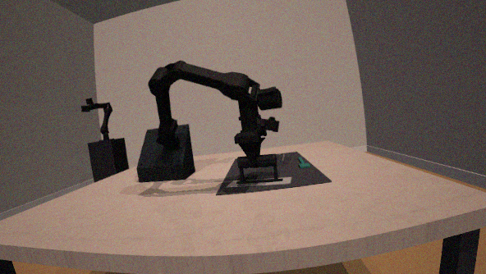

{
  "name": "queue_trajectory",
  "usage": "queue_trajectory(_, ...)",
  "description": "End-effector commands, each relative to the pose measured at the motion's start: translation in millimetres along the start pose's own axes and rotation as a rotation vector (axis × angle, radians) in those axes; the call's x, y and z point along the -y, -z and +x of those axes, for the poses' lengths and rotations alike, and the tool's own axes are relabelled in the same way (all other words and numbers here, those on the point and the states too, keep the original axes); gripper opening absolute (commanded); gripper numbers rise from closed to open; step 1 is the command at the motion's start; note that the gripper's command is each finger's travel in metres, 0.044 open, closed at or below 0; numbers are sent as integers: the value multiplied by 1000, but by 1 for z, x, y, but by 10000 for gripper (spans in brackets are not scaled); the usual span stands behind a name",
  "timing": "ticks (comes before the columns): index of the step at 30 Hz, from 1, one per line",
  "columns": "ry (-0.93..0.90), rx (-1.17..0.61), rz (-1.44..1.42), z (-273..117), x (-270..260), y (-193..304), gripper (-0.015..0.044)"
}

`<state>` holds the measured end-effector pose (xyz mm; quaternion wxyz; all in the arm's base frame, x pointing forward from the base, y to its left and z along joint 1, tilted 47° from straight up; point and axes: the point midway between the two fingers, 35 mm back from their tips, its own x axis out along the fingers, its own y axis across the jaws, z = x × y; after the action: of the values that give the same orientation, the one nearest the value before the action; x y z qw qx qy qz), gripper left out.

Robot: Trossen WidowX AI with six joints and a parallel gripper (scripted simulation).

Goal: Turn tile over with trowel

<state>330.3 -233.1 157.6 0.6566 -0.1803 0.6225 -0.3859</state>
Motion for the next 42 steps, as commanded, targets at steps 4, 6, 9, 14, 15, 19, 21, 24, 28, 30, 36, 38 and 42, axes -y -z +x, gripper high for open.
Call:
queue_trajectory(4, 5, -15, -12, 6, -2, 3, 237)
queue_trajectory(6, 5, -15, -12, 6, -2, 3, 223)
queue_trajectory(9, 5, -15, -12, 6, -2, 3, 203)
queue_trajectory(14, 5, -15, -12, 6, -2, 3, 170)
queue_trajectory(15, 5, -15, -12, 6, -2, 3, 163)
queue_trajectory(19, 5, -15, -12, 6, -2, 3, 137)
queue_trajectory(21, 5, -15, -12, 6, -2, 3, 130)
queue_trajectory(24, 5, -15, -12, 6, -2, 3, 130)
queue_trajectory(28, 5, -15, 7, 6, -2, 3, 130)
queue_trajectory(30, 5, -15, 61, 6, -2, 3, 130)
queue_trajectory(36, 7, -15, 237, 6, -2, 3, 130)
queue_trajectory(38, 7, -14, 296, 6, -2, 3, 130)
queue_trajectory(42, 8, -14, 414, 6, -2, 3, 130)
